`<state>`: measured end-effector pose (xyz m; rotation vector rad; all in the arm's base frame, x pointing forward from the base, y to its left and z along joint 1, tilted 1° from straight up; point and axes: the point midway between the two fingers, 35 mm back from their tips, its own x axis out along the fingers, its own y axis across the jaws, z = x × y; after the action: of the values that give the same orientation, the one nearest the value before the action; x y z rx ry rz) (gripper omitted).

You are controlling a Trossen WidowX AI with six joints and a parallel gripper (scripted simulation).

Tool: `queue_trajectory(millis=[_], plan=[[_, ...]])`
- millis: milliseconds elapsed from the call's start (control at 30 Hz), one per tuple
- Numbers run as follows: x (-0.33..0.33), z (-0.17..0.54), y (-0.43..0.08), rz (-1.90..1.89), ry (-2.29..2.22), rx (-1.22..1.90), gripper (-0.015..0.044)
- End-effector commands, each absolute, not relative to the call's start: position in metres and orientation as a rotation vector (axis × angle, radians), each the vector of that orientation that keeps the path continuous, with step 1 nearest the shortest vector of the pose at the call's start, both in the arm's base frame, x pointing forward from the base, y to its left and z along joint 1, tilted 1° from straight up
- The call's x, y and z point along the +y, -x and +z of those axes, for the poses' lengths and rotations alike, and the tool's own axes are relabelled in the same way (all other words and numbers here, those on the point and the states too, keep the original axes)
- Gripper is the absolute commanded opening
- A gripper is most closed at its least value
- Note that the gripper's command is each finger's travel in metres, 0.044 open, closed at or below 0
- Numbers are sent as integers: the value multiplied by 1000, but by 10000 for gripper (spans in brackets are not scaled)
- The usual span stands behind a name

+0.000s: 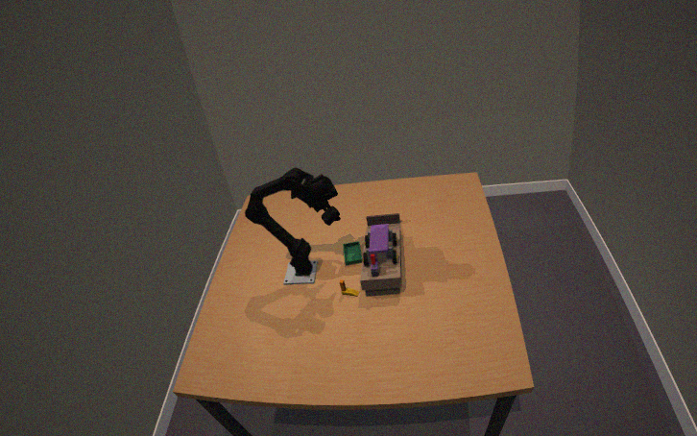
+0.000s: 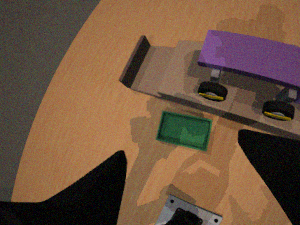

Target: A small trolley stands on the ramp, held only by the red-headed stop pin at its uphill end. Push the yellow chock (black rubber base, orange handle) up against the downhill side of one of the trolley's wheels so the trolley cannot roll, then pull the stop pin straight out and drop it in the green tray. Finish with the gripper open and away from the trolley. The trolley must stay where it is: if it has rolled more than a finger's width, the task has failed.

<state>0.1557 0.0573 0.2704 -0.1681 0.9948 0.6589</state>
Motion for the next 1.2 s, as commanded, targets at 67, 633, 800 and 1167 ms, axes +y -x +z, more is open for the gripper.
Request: queue_trajectory(millis=[67,633,800,1167], plan=[[49,265,-163,658,227,1001,321],[-59,197,-204,814,837,1168,190],[-93,175,-202,929,977,1228,190],[-121,156,-194,1066,1087,1268,190]])
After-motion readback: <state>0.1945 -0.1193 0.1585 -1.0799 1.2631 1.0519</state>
